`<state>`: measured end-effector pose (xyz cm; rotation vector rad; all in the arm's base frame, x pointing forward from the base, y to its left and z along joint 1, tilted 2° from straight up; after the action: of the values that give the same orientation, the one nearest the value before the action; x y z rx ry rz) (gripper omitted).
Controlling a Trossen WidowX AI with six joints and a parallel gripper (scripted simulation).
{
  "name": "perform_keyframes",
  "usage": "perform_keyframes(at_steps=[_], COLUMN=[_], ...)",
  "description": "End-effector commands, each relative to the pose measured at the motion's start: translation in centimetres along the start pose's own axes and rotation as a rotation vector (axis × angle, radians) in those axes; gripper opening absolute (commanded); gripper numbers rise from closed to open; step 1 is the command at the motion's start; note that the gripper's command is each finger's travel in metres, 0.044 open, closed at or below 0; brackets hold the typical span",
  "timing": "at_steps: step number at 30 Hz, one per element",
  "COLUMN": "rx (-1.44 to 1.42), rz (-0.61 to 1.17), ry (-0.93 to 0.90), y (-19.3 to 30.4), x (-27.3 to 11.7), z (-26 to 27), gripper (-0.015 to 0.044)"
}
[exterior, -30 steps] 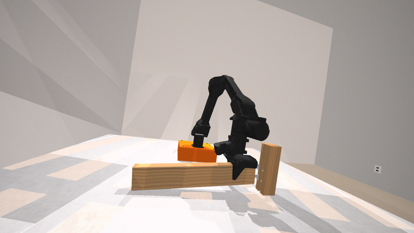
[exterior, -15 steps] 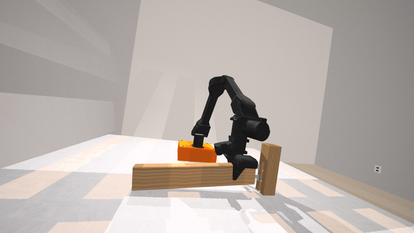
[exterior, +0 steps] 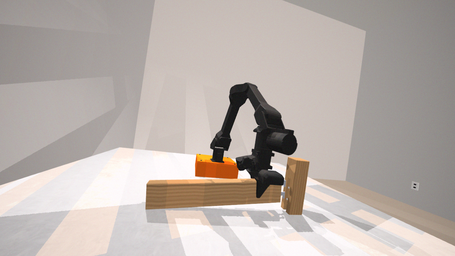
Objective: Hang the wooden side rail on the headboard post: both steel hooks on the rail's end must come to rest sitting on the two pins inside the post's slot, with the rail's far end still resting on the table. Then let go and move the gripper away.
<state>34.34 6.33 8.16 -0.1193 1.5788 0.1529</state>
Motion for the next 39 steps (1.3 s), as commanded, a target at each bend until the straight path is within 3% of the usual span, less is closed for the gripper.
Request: perform_keyframes(at_steps=[1,39], rx=[0.006,0.006], rz=[0.001,0.001], ry=[-0.012,-0.012], y=[0.08,0.47], x=[-0.47,-0.35], z=[0.16,0.26], gripper=[0.0,0.0])
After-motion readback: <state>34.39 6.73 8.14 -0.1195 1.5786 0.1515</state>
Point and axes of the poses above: the point midway between the two fingers, 35 mm back from their tips, its own x axis out along the fingers, its own z axis across the jaws, y = z × x, the point moved 7 cm from there along -x, back along the fingers, and after that the axes turned 13 degrees about -x, right-handed, at the moved point
